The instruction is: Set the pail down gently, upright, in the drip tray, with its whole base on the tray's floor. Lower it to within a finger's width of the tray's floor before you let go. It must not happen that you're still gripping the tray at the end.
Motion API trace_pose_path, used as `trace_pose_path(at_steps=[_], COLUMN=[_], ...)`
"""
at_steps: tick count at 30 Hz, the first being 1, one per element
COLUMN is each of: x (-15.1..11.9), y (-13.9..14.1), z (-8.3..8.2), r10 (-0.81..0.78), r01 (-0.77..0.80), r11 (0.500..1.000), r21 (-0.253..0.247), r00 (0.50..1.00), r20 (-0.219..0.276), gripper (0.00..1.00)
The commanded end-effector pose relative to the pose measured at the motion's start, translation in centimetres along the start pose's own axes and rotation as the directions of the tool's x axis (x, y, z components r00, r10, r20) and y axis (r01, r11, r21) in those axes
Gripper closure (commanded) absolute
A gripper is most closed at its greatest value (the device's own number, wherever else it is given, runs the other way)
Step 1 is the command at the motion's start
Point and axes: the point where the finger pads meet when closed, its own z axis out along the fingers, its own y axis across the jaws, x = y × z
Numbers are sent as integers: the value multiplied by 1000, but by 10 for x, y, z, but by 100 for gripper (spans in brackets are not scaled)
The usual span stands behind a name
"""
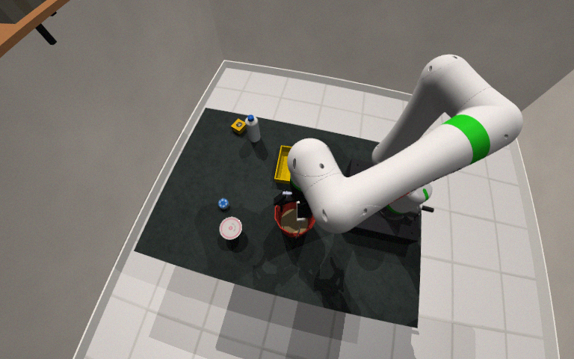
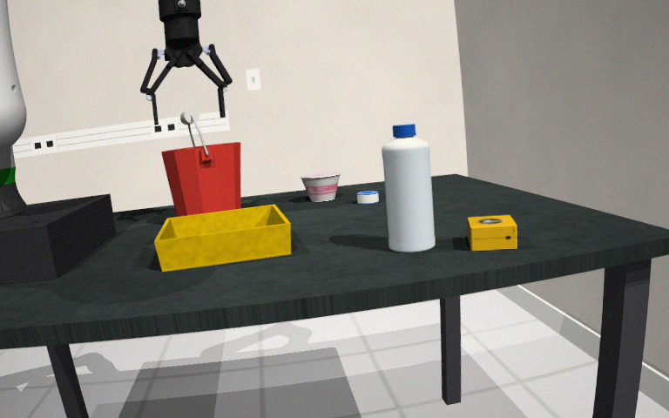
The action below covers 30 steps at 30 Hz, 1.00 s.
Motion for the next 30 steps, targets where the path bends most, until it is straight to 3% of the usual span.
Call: trace_pose_path(at_steps=[1,15,16,30], x=[0,0,0,0], y=[1,1,1,1], z=[-1,-1,-1,-1], r10=[0,0,0,0], r01=[0,0,0,0], r11=[1000,1000,1000,1000], r21=[-2,-2,-2,-2], r00=[1000,1000,1000,1000], r20=[0,0,0,0], gripper=[0,0,90,90])
